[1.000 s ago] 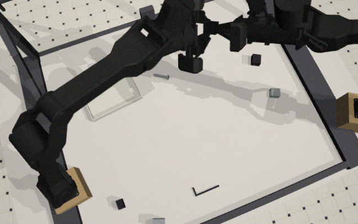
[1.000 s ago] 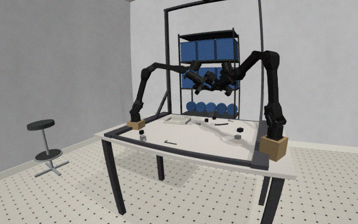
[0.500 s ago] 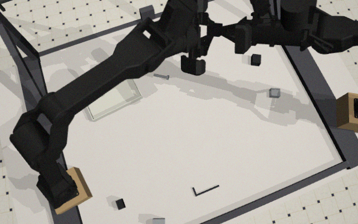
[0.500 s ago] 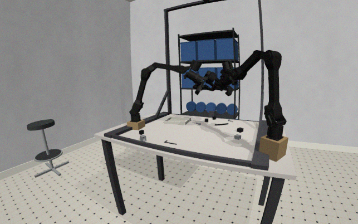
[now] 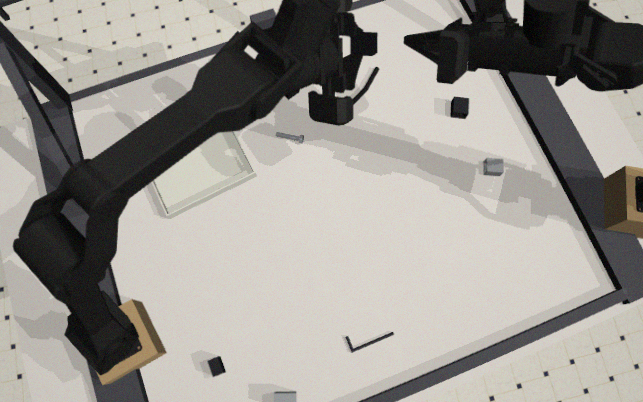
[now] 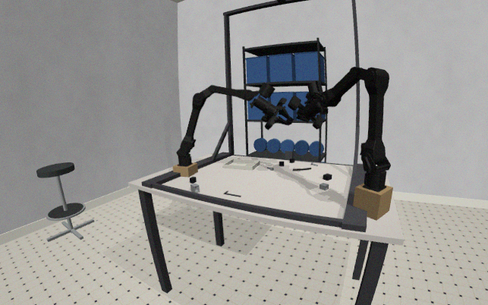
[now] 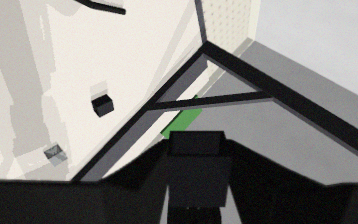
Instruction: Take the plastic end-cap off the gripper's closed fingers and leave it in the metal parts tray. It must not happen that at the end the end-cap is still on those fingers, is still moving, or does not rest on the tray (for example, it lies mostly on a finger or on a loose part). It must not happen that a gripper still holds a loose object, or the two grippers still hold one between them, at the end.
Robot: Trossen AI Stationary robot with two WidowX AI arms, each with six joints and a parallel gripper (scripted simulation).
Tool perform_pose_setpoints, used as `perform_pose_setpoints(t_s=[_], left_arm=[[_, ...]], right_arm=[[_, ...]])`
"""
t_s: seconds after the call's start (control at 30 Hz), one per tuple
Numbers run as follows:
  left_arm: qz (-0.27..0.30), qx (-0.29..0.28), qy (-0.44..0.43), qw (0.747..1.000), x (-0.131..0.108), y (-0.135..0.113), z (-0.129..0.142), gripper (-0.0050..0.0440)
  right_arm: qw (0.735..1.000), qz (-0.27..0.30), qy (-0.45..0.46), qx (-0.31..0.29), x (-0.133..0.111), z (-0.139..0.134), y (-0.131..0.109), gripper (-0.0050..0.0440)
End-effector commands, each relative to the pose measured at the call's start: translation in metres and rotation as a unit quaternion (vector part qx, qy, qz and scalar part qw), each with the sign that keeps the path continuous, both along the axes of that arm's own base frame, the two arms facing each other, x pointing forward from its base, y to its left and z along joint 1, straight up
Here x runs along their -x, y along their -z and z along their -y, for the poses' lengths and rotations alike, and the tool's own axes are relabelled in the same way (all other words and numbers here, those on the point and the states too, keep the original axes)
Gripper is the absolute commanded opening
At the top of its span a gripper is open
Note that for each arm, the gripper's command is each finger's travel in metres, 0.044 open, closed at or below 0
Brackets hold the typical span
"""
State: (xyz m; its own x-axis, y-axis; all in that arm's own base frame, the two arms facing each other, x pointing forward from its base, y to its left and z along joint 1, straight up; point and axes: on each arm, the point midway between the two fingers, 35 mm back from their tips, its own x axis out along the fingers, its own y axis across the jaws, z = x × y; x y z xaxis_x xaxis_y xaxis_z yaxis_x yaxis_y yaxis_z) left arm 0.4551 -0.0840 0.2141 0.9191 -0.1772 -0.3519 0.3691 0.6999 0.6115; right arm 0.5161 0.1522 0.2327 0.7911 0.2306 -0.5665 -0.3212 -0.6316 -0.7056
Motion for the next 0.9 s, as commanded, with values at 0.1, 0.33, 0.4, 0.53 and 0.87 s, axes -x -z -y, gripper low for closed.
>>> perform_pose_setpoints(t_s=[0.1,0.33,0.4,0.53,0.87], left_arm=[[0.013,0.002,-0.007,1.0,0.0073,-0.0132,-0.006,0.0],[0.013,0.001,-0.009,1.0,0.0115,-0.0147,-0.0077,0.0],[0.013,0.001,-0.01,1.0,0.013,-0.0154,-0.0088,0.0],[0.014,0.001,-0.012,1.0,0.0147,-0.0161,-0.0098,0.0],[0.013,0.001,-0.014,1.0,0.0139,-0.0158,-0.0112,0.0]], right_arm=[[1.0,0.02,0.001,-0.007,0.0012,0.0005,-0.0195,0.0],[1.0,0.02,0.001,-0.007,0.0012,0.0005,-0.0195,0.0],[1.0,0.02,0.001,-0.007,0.0012,0.0005,-0.0195,0.0],[1.0,0.02,0.001,-0.007,0.0012,0.0005,-0.0195,0.0],[1.0,0.02,0.001,-0.007,0.0012,0.0005,-0.0195,0.0]])
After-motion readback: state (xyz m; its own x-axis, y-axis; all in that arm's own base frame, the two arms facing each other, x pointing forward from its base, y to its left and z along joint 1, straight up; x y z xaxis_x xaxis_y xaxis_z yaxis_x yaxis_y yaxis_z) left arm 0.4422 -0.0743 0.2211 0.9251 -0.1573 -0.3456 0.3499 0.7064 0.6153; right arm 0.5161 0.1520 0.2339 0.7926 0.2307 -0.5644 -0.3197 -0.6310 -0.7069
